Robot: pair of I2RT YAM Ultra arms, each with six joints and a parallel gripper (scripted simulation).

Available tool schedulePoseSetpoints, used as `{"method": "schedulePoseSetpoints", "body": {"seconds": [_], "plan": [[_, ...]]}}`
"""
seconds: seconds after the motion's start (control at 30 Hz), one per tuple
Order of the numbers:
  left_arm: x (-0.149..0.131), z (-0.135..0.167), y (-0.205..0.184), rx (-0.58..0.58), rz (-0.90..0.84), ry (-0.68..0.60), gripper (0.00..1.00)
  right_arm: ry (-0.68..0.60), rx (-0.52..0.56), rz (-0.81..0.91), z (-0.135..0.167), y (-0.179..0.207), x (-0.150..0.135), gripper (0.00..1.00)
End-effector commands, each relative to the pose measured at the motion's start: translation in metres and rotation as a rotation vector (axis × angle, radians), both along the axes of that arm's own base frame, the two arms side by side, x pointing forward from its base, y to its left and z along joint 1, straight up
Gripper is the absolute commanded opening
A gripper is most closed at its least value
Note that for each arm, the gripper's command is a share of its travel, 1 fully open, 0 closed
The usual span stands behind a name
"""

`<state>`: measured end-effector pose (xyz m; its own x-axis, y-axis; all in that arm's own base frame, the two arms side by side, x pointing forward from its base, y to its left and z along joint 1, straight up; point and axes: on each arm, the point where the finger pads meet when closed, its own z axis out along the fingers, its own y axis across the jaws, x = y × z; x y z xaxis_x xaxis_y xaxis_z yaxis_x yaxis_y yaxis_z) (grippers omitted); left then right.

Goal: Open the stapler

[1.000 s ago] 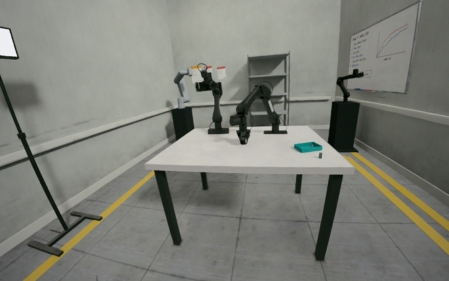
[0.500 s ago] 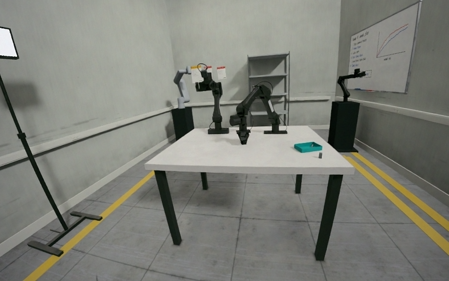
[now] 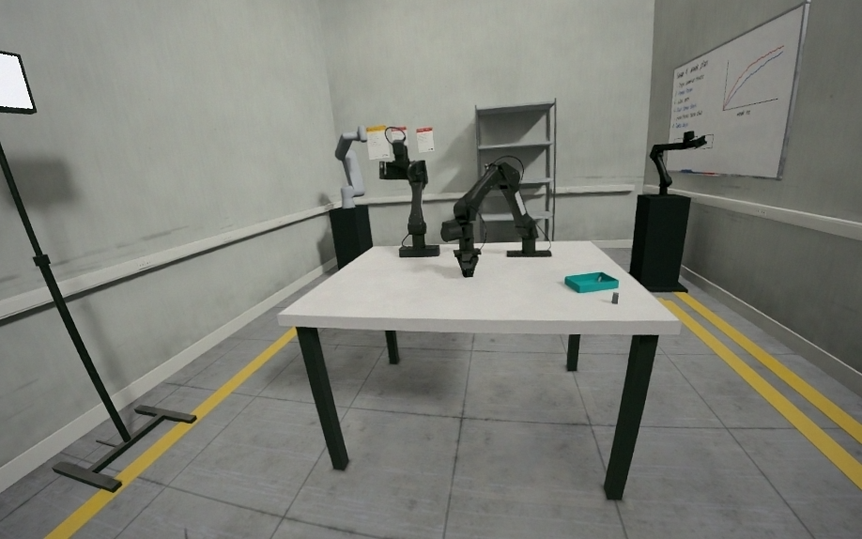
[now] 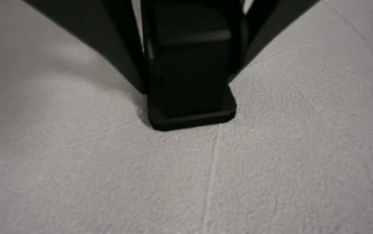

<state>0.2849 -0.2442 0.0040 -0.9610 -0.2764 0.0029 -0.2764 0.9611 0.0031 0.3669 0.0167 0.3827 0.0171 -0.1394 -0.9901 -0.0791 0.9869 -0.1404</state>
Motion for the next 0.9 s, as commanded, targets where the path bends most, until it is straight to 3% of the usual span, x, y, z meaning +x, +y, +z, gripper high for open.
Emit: {"method": "schedulePoseSetpoints", "body": {"seconds": [0.0,0.07,0.13,0.63,0.7,0.87], "plan": [[0.002,0.007,0.000,-0.017,0.004,-0.021,0.29,-0.080,-0.170,0.125,-0.006,0.023,-0.028,1.00],[0.002,0.007,0.000,-0.017,0.004,-0.021,0.29,-0.064,-0.237,0.175,-0.030,0.033,-0.043,1.00],[0.002,0.007,0.000,-0.017,0.004,-0.021,0.29,-0.064,-0.237,0.175,-0.030,0.033,-0.043,1.00],[0.002,0.007,0.000,-0.017,0.004,-0.021,0.29,-0.017,-0.758,0.466,-0.173,0.082,-0.140,1.00],[0.002,0.007,0.000,-0.017,0.004,-0.021,0.29,-0.017,-0.758,0.466,-0.173,0.082,-0.140,1.00],[0.002,0.007,0.000,-0.017,0.004,-0.021,0.29,0.020,-0.920,0.450,-0.207,0.077,-0.158,1.00]]}}
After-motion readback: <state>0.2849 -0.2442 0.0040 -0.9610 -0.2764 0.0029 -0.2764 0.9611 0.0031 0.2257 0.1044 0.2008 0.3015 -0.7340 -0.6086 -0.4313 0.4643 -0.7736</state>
